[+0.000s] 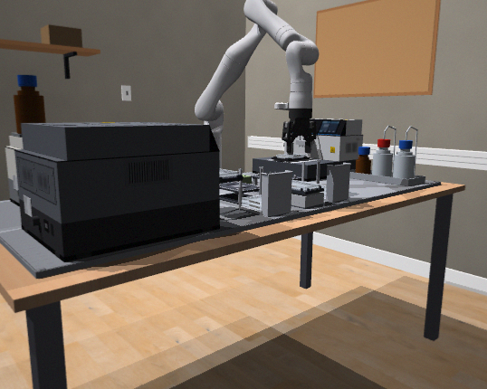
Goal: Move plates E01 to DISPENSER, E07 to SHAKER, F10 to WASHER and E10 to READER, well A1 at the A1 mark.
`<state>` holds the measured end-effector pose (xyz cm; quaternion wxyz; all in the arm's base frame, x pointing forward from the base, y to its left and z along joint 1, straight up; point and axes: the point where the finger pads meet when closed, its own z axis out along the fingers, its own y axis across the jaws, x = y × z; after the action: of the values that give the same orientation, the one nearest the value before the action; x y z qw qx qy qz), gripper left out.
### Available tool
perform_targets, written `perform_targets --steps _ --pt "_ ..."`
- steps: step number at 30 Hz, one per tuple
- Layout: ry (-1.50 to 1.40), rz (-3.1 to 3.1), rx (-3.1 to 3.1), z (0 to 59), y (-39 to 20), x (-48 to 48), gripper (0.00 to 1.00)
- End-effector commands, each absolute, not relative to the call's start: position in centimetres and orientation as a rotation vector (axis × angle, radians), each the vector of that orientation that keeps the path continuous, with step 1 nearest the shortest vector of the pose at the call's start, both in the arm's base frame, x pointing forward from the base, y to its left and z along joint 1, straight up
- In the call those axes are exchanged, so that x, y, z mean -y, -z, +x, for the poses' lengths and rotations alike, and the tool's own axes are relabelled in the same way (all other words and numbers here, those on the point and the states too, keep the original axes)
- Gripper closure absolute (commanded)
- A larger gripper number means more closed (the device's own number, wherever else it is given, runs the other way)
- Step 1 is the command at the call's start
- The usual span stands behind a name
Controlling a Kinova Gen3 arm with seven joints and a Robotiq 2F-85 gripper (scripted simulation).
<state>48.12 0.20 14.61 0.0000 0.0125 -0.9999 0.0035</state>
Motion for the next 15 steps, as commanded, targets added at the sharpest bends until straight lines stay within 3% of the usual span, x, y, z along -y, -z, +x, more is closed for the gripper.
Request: perform_targets --steps 1,15 --pt "-0.011 0.039 3.143 48.2 -15.0 -0.2 0.0" --pt "-0.011 0.039 3.143 48.2 -16.6 -0.2 0.0"
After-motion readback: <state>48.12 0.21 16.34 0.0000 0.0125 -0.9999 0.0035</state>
